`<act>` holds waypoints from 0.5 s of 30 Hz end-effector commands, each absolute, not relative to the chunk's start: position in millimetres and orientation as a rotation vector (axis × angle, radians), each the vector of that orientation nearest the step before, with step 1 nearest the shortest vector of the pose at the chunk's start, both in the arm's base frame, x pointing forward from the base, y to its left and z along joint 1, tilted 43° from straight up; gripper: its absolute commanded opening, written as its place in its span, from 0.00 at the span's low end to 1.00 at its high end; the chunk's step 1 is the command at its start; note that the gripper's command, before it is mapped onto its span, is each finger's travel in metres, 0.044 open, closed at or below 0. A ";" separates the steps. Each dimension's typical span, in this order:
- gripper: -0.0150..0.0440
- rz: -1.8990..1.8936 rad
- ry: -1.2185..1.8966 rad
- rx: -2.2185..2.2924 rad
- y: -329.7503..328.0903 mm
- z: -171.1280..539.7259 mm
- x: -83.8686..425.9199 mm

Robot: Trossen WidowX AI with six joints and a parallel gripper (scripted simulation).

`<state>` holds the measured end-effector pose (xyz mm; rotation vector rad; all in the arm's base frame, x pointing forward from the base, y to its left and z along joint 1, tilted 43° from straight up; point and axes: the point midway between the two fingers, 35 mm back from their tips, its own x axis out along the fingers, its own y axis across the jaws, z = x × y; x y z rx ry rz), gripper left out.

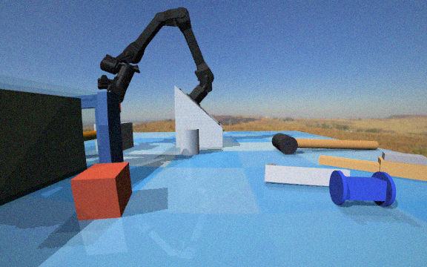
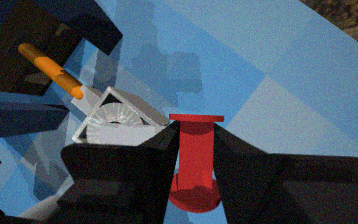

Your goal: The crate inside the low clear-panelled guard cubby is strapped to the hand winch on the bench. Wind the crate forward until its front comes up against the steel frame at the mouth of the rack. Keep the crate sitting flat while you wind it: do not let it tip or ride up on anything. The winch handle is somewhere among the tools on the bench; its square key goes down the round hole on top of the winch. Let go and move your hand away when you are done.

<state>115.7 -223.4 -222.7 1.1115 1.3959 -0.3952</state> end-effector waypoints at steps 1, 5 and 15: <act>0.25 -0.392 1.368 1.091 -233.8 -228.2 130.5; 0.25 -0.392 1.368 1.091 -236.7 -230.8 136.1; 0.25 -0.391 1.366 1.091 -242.4 -236.2 151.1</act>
